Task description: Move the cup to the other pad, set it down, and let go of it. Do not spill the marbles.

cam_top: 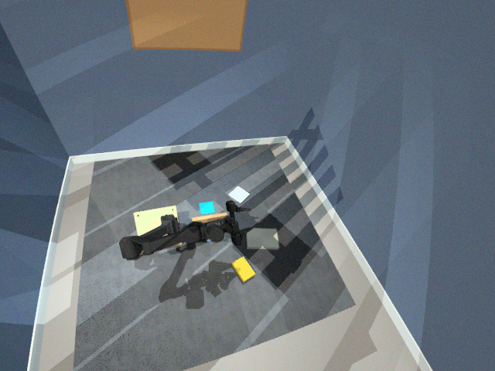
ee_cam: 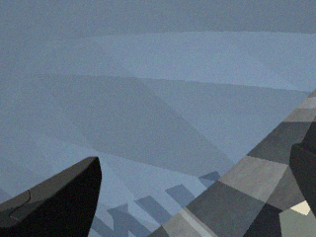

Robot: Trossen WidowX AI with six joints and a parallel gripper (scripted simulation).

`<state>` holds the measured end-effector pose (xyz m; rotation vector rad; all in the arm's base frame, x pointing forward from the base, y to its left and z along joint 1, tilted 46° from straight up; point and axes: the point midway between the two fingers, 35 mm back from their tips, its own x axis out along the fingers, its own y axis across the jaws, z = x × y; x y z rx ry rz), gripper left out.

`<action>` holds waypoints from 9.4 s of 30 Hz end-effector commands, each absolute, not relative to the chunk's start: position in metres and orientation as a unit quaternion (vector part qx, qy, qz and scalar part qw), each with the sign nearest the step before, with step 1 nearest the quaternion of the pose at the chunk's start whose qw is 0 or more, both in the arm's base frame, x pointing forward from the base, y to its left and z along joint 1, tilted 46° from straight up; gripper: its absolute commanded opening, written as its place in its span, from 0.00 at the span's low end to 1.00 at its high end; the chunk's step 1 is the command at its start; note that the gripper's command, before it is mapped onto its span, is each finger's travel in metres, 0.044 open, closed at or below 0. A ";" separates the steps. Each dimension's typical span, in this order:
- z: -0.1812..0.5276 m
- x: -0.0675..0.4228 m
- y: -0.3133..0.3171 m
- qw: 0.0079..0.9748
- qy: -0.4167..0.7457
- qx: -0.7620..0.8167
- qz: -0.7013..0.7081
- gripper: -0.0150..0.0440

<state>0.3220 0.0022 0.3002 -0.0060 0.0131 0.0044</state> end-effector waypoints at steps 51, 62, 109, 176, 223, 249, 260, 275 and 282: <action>0.030 0.203 -0.043 0.438 0.705 -0.552 0.079 0.54; 0.017 0.202 -0.056 0.438 0.705 -0.552 0.079 0.54; 0.012 0.203 -0.062 0.441 0.704 -0.551 0.078 0.25; 0.017 0.204 0.013 0.438 0.705 -0.552 0.079 0.25; -0.043 0.210 0.078 0.440 0.705 -0.551 0.080 0.25; -0.073 0.212 0.107 0.441 0.704 -0.550 0.081 0.25; -0.087 0.213 0.094 0.441 0.704 -0.550 0.080 0.25; -0.106 0.213 0.076 0.441 0.704 -0.551 0.080 0.25; -0.114 0.213 0.067 0.441 0.704 -0.551 0.080 0.25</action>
